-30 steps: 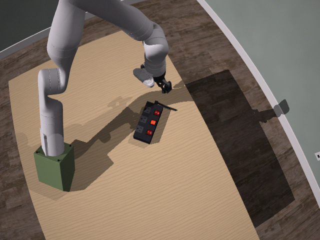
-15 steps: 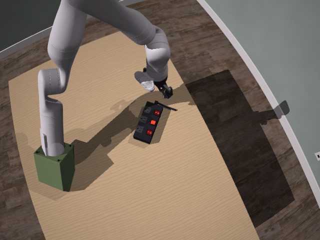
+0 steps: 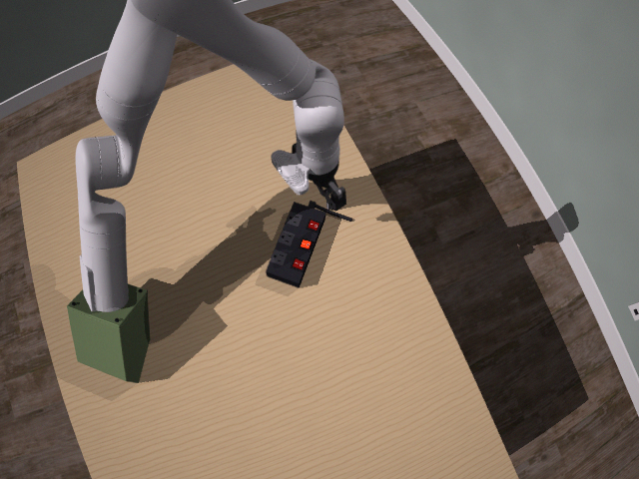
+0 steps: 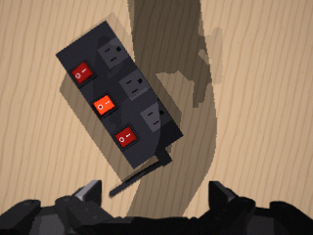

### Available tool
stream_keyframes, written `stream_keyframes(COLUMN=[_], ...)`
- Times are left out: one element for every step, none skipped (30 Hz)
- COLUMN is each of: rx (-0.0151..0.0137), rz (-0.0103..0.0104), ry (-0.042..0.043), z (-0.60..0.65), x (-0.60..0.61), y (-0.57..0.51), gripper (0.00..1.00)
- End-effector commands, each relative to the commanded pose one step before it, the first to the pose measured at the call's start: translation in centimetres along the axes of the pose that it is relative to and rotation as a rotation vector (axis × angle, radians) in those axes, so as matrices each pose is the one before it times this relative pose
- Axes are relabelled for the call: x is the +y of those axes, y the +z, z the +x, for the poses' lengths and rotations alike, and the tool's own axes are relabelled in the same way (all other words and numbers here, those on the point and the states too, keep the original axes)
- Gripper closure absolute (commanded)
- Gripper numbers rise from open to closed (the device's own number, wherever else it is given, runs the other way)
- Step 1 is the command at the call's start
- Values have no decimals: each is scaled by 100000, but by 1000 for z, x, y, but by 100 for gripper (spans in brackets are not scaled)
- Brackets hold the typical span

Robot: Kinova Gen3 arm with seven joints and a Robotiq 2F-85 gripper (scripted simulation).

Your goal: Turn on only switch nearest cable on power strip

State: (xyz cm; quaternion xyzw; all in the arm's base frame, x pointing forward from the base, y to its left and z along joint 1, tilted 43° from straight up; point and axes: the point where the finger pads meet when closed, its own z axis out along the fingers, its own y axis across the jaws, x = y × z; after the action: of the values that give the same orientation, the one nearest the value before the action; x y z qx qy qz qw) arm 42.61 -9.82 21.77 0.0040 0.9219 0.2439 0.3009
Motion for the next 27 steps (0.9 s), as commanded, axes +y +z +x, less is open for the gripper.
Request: stream_keyframes(rx=[-51, 0, 0, 219, 0, 0, 0, 0, 0, 207, 0, 0, 0, 0, 195, 0, 0, 0, 0, 181, 0, 0, 0, 0, 167, 0, 0], rz=[-189, 0, 0, 336, 0, 0, 0, 0, 0, 323, 0, 0, 0, 0, 308, 0, 0, 0, 0, 291, 0, 0, 0, 0, 272, 0, 0], ry=[491, 0, 0, 3277, 0, 0, 0, 0, 0, 3042, 0, 0, 0, 0, 2806, 0, 0, 0, 0, 2570, 0, 0, 0, 0, 2336, 0, 0], z=[3, 0, 0, 286, 0, 0, 0, 0, 0, 258, 0, 0, 0, 0, 232, 0, 0, 0, 0, 207, 0, 0, 0, 0, 184, 0, 0], x=[-107, 0, 0, -732, 0, 0, 0, 0, 0, -687, 0, 0, 0, 0, -640, 0, 0, 0, 0, -592, 0, 0, 0, 0, -542, 0, 0], y=[54, 0, 0, 80, 0, 0, 0, 0, 0, 76, 0, 0, 0, 0, 72, 0, 0, 0, 0, 68, 0, 0, 0, 0, 63, 0, 0], gripper=[0, 0, 0, 0, 0, 0, 0, 0, 0, 0, 0, 0, 0, 0, 0, 0, 0, 0, 0, 0, 0, 0, 0, 0, 0, 0, 0])
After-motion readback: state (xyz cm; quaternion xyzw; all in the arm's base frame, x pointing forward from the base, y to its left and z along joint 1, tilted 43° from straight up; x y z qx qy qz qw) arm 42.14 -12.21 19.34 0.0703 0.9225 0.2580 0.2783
